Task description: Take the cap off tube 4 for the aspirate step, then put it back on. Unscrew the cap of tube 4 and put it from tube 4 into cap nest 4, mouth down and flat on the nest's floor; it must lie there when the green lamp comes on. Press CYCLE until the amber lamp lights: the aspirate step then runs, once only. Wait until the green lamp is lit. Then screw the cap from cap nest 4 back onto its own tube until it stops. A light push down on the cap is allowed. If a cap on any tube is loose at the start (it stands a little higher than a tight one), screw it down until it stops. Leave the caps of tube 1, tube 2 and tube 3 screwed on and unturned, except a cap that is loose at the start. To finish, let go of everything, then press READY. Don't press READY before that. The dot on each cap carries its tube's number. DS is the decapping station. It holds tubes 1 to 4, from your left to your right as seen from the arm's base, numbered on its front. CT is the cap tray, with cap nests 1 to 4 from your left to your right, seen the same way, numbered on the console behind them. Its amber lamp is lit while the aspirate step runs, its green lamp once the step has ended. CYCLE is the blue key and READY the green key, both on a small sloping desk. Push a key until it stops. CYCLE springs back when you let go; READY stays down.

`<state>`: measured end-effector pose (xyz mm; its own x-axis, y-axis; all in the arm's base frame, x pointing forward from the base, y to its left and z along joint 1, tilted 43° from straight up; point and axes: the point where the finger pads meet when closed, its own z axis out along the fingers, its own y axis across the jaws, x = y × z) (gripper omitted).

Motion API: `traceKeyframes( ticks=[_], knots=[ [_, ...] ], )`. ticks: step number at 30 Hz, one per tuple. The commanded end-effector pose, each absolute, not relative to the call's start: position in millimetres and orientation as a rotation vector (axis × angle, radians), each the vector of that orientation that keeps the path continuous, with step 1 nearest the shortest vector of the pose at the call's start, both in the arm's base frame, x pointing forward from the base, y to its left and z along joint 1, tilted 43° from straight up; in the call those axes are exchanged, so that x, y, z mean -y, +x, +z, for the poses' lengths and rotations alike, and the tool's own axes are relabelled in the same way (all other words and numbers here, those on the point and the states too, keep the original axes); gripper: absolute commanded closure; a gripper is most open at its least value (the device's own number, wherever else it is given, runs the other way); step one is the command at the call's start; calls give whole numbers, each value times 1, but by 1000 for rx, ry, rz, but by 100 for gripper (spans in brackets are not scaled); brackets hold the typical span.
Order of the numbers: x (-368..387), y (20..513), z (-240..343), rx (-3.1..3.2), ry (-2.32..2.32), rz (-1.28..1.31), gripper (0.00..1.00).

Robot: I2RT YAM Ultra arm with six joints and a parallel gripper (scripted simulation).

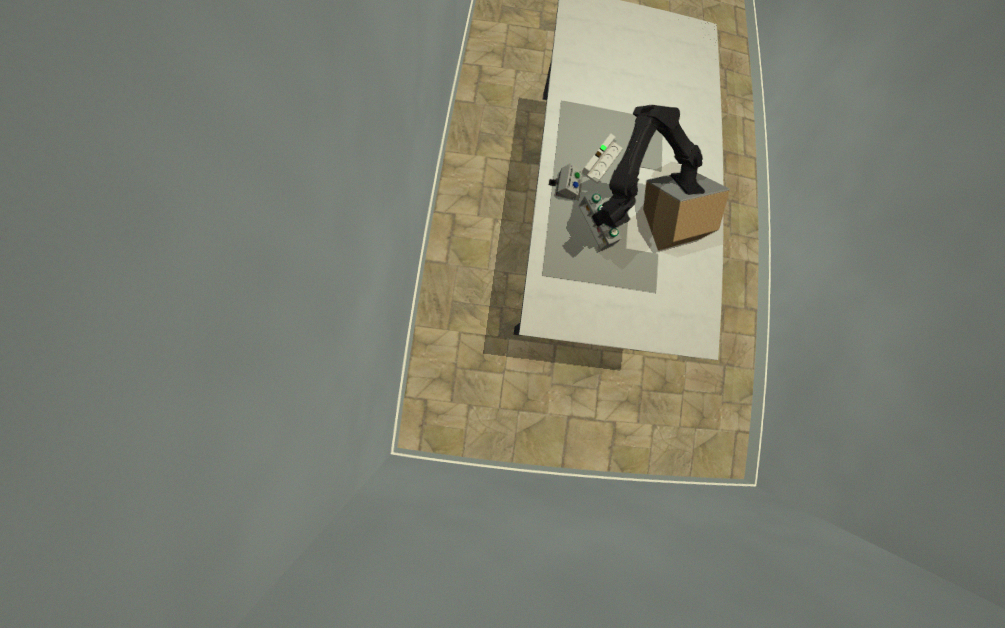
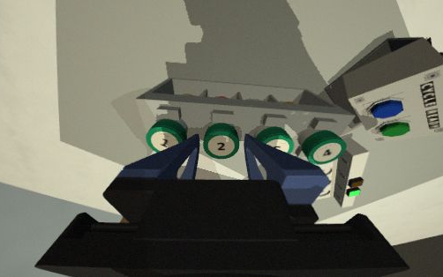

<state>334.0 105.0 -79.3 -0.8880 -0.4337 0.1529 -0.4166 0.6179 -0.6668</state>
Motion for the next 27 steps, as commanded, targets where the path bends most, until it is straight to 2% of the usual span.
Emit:
traceKeyframes(
  ticks=[1, 23, 27],
  knots=[
    [-112, 335, -77, -2787, -724, -1130, 51],
    [-150, 329, -35, -2777, -711, -1095, 51],
    [-111, 333, -17, -2742, -1232, -1192, 51]
  ],
)
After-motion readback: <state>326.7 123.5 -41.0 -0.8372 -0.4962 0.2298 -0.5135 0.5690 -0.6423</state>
